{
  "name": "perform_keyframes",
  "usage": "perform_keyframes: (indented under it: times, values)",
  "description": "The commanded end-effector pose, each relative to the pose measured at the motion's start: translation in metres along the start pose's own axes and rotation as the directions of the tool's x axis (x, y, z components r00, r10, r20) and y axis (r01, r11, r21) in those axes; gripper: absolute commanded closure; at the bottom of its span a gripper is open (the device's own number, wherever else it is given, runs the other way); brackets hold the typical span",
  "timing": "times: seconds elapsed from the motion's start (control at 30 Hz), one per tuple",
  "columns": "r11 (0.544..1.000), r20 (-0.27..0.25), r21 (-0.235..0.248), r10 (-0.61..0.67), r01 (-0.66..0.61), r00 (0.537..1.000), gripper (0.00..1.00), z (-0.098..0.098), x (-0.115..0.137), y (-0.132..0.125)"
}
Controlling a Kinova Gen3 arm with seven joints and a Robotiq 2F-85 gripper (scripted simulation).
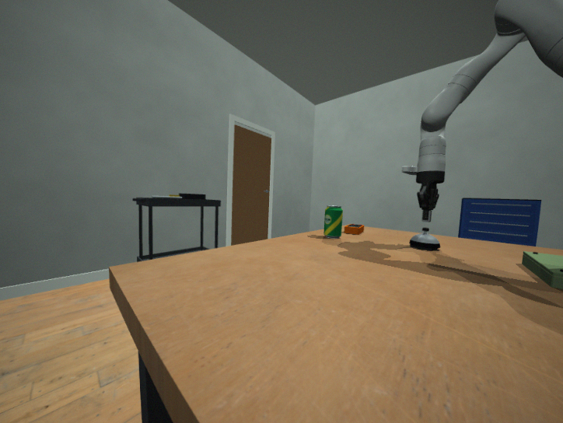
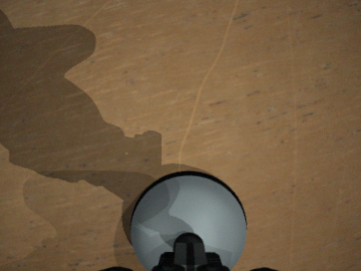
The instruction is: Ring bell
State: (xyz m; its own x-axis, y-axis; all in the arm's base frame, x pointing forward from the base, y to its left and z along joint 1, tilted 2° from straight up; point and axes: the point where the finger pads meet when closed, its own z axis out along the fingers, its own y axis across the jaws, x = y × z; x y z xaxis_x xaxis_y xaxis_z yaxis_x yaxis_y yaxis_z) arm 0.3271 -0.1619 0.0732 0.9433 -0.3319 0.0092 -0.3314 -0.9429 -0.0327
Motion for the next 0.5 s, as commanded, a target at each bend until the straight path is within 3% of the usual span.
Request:
perform_keyframes:
  times: [0.0, 0.47]
  values:
    - [1.000, 0.005, -0.002, -0.006, 0.006, 1.000, 0.90, 0.0064, -0.0017, -0.0017]
    - [1.000, 0.008, -0.004, -0.006, 0.006, 1.000, 0.90, 0.0113, -0.0022, -0.0010]
